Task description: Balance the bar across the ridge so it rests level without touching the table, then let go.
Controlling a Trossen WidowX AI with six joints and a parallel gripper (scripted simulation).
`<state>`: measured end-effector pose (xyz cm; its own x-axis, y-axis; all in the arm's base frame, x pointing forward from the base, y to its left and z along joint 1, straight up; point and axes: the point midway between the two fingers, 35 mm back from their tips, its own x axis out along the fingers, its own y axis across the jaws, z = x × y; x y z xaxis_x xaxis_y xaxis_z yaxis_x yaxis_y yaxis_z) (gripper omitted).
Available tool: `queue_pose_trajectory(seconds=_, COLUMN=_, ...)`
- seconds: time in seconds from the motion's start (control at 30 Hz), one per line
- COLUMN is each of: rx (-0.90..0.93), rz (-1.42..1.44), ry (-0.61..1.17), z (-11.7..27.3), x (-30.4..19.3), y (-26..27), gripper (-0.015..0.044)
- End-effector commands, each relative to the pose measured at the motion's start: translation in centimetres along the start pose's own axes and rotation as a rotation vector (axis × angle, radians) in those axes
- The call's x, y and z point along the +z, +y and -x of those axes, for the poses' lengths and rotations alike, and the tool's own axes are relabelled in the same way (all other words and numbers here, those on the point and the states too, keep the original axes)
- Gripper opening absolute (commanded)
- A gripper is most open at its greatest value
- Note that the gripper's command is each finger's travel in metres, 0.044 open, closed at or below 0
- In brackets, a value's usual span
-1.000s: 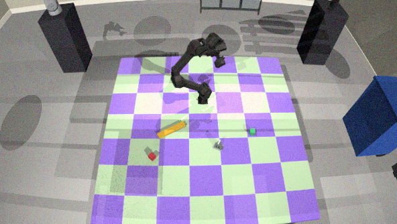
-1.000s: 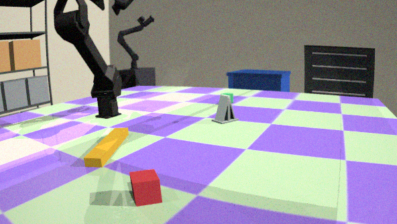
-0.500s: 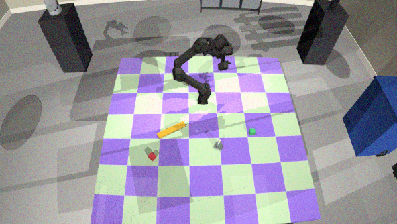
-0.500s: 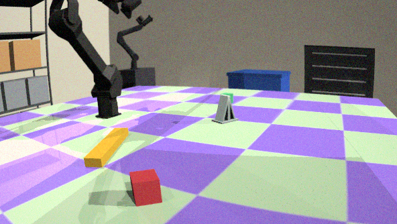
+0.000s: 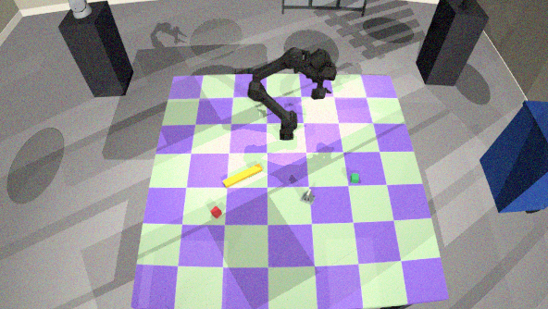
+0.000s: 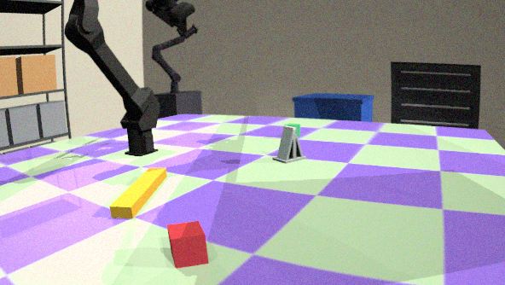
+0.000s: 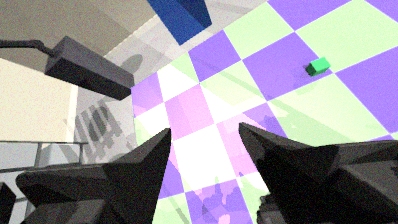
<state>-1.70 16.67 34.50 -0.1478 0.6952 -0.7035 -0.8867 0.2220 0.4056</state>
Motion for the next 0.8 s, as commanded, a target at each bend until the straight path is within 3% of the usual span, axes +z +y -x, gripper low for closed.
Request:
queue_pose_trajectory(seconds=0.0, rx=-0.051, rz=-0.044, ry=-0.002, z=-0.8, x=0.7, y=-1.1, gripper=0.0315)
queue_pose_trajectory(seconds=0.77, rx=-0.306, rz=-0.323, ry=-0.04, z=-2.9, x=3.8, y=-8.8, gripper=0.0315)
